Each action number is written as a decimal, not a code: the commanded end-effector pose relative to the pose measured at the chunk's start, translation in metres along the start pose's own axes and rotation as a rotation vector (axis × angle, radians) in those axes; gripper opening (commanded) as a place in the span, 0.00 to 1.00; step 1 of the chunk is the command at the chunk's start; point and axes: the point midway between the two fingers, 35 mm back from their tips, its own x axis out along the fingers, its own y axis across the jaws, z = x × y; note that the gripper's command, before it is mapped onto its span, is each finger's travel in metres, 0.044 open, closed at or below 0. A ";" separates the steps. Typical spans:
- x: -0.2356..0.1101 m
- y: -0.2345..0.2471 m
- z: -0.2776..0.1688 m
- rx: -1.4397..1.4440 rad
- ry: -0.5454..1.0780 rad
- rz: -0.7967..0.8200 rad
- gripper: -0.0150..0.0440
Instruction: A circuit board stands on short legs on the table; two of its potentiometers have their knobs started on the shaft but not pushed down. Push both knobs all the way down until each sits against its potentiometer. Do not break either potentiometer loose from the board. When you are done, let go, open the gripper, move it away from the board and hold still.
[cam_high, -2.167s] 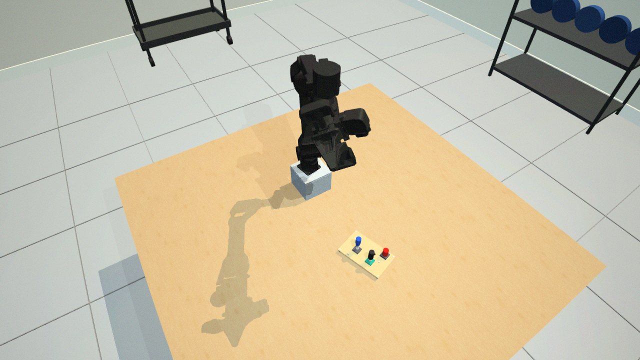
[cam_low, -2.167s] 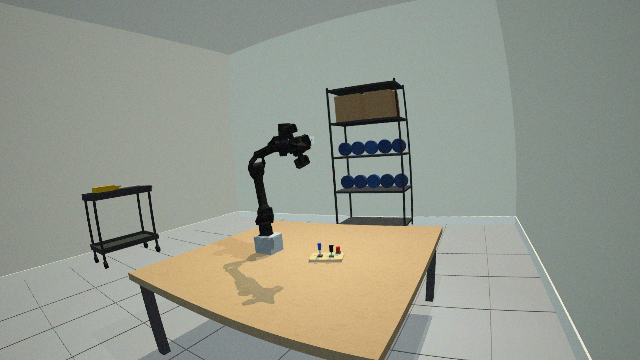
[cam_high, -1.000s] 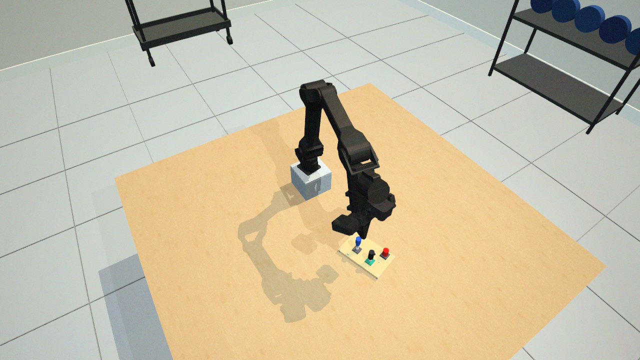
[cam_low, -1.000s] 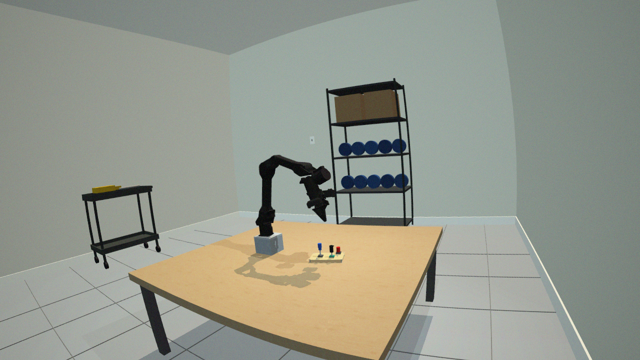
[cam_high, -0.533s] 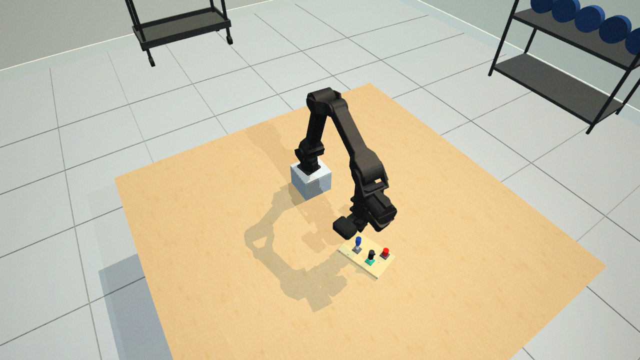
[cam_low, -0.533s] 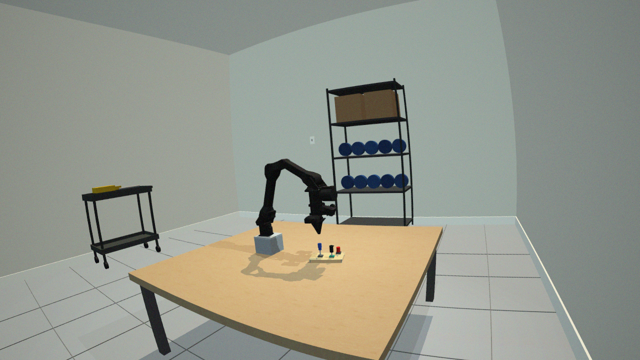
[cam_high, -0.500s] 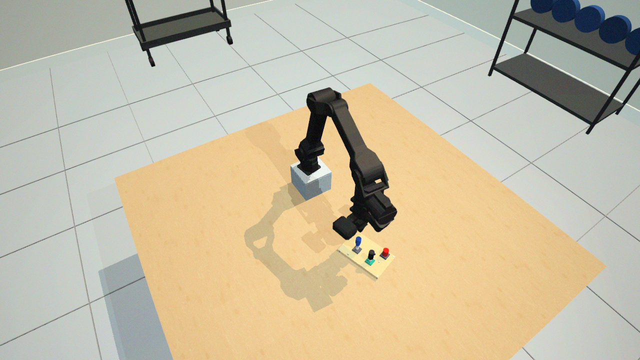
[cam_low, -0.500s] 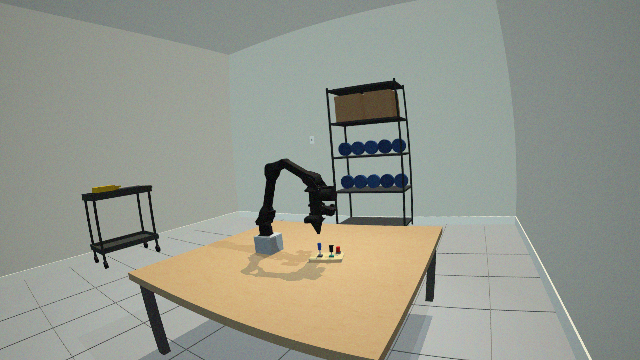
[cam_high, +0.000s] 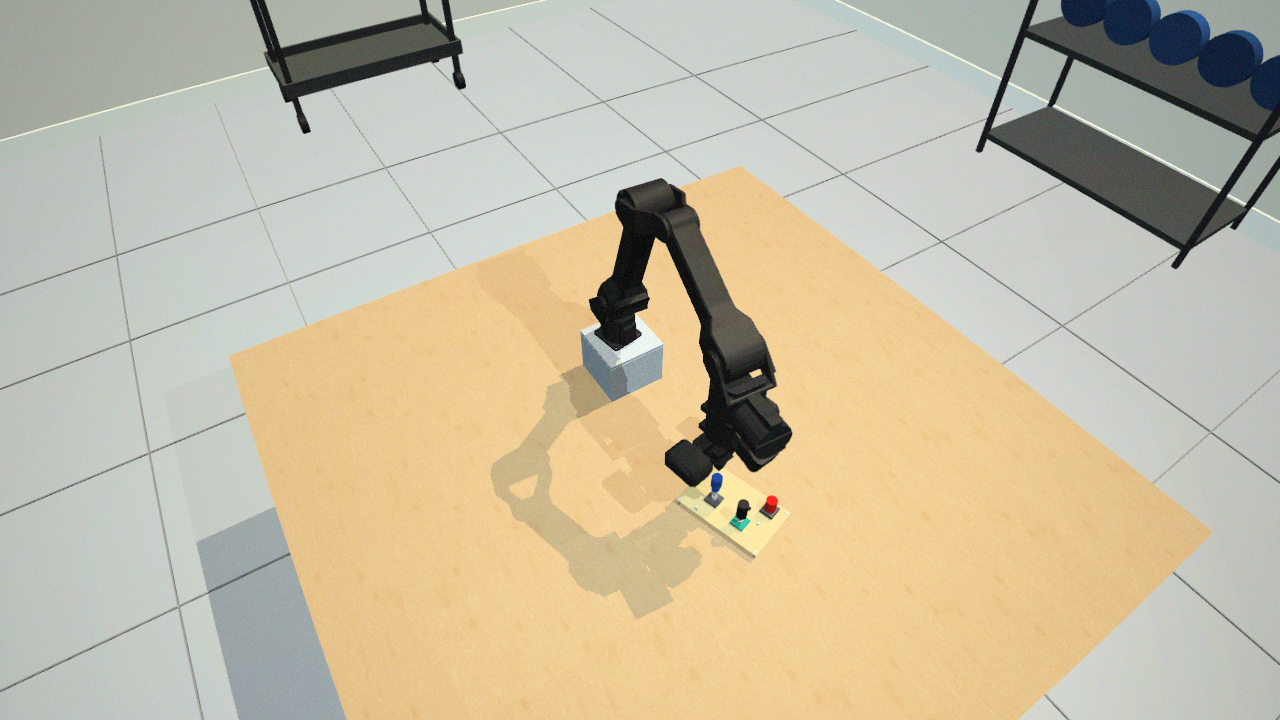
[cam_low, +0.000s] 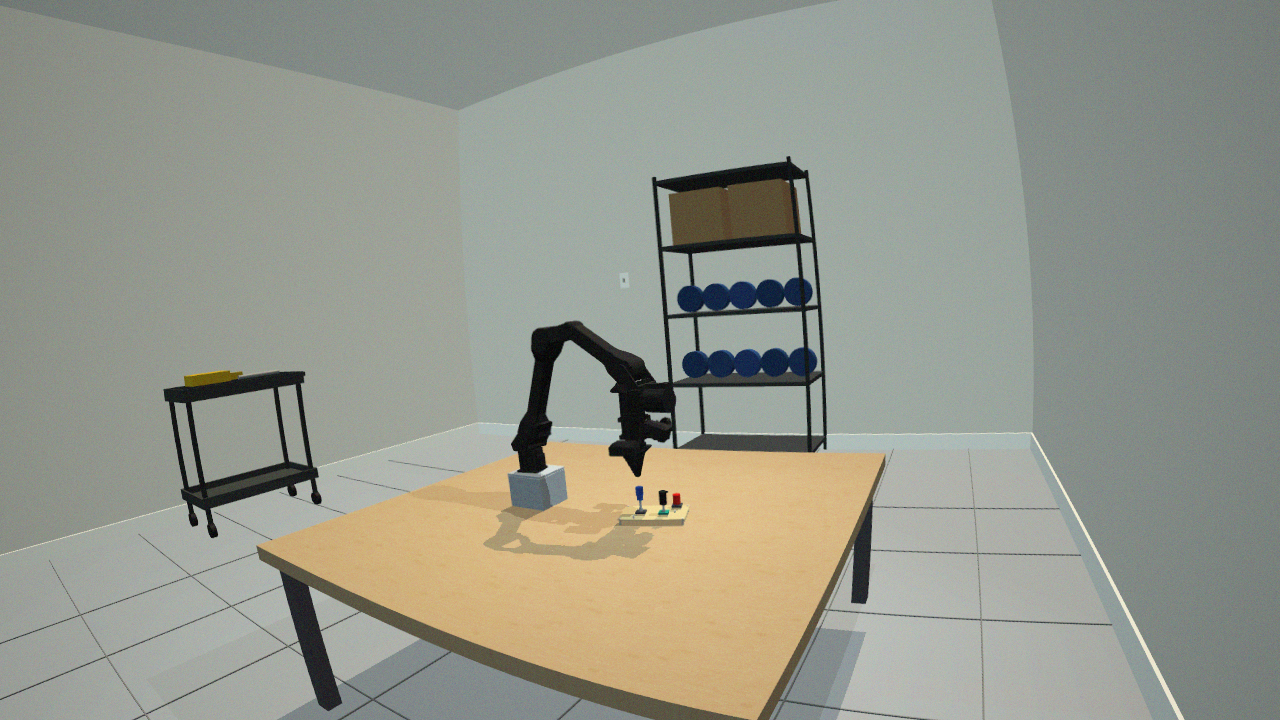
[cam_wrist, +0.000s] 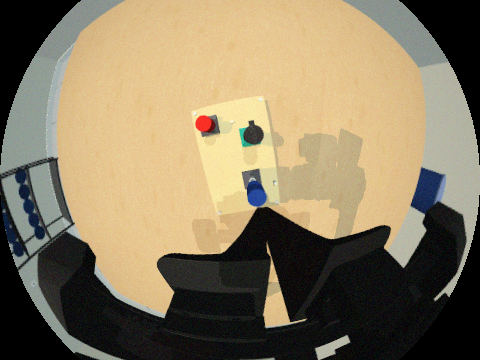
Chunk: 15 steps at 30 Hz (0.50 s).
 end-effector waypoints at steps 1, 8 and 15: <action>0.005 0.001 0.000 0.006 0.002 0.004 0.25; 0.016 0.001 0.000 0.006 0.002 0.004 0.25; 0.022 0.001 0.000 0.006 0.002 0.004 0.25</action>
